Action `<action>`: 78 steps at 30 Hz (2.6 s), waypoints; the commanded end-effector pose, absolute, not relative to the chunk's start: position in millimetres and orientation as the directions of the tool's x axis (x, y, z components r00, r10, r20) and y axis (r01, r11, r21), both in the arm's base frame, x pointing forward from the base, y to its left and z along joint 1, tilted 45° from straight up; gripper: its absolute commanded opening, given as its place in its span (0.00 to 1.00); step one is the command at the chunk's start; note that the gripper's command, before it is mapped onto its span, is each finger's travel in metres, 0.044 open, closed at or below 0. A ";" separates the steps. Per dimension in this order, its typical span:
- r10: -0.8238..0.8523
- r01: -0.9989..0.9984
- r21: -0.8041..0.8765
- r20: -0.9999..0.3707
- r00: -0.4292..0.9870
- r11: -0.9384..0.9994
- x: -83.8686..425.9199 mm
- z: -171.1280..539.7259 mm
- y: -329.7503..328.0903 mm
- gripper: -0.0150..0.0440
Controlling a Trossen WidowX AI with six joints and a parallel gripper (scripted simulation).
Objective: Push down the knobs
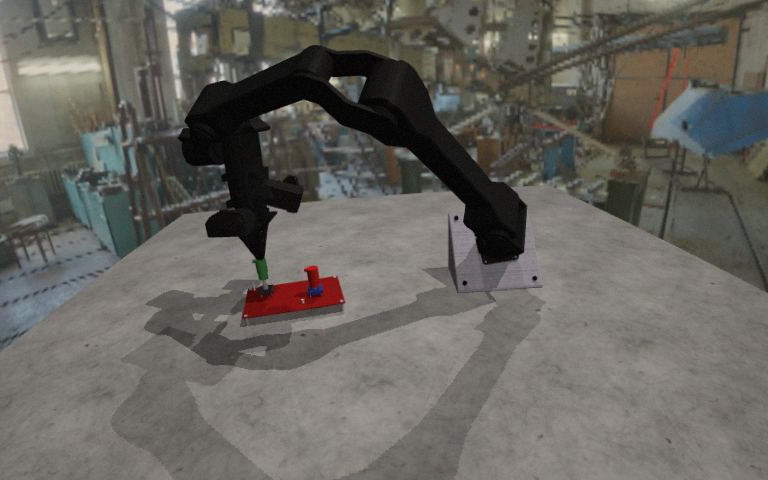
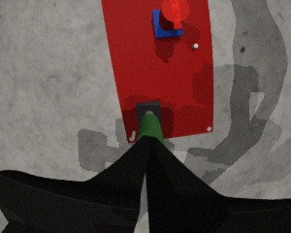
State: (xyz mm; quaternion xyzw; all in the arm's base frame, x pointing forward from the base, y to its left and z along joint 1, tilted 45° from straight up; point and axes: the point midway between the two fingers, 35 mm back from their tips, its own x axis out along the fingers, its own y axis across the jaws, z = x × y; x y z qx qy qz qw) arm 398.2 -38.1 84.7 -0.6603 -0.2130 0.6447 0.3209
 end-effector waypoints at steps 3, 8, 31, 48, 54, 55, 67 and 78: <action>0.697 -0.133 -0.701 -0.712 0.082 -0.701 398.8 86.1 -37.3 0.25; 0.697 -0.133 -0.701 -0.712 0.082 -0.701 398.9 85.2 -36.4 0.25; 0.697 -0.133 -0.701 -0.712 0.082 -0.700 399.5 80.5 -31.7 0.25; 0.697 -0.133 -0.701 -0.712 0.083 -0.700 399.8 77.7 -28.9 0.25; 0.697 -0.133 -0.701 -0.712 0.083 -0.700 400.0 76.2 -27.4 0.25; 0.697 -0.133 -0.701 -0.712 0.083 -0.700 400.1 75.6 -26.8 0.25; 0.697 -0.133 -0.701 -0.712 0.083 -0.700 400.2 74.4 -25.6 0.25; 0.698 -0.133 -0.702 -0.712 0.083 -0.700 400.5 72.2 -23.5 0.25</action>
